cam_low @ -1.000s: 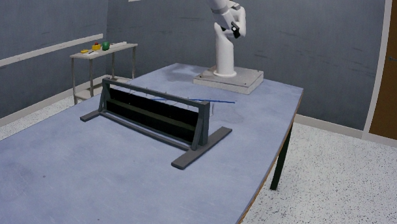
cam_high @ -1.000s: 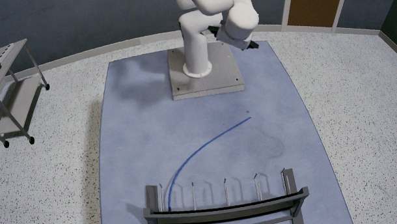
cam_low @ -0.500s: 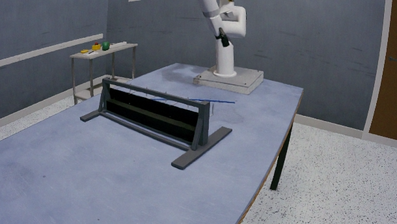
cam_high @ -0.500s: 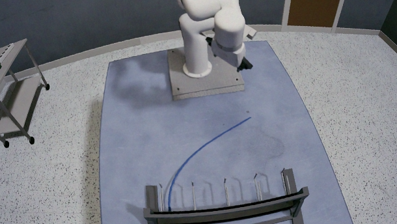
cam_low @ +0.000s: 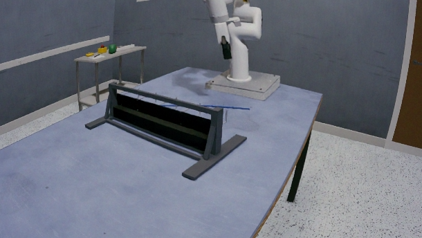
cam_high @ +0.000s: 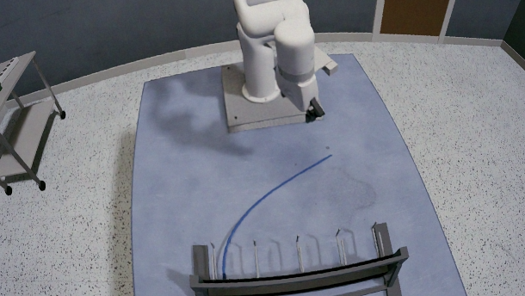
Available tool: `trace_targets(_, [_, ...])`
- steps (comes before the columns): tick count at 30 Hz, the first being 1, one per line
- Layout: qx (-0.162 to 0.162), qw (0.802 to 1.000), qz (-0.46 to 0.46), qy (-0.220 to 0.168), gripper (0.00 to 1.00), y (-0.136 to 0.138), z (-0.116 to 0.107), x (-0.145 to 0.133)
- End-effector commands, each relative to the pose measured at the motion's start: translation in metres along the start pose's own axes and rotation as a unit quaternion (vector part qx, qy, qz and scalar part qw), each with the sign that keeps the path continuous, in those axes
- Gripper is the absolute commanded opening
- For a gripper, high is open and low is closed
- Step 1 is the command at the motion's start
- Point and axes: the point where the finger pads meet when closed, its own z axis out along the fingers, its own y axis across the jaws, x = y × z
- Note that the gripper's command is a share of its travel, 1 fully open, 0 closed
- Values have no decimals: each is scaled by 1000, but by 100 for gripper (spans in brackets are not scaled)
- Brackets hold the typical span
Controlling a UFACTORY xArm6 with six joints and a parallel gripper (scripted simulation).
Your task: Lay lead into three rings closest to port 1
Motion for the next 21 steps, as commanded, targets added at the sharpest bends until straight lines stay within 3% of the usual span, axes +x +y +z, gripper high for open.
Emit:
trace_targets(1, [-36,998,50,-31,100,18,10,-18])
trace_targets(10, [-87,985,130,-75,100,43,27,-46])
trace_targets(21, [-111,974,170,-98,100,56,36,-60])
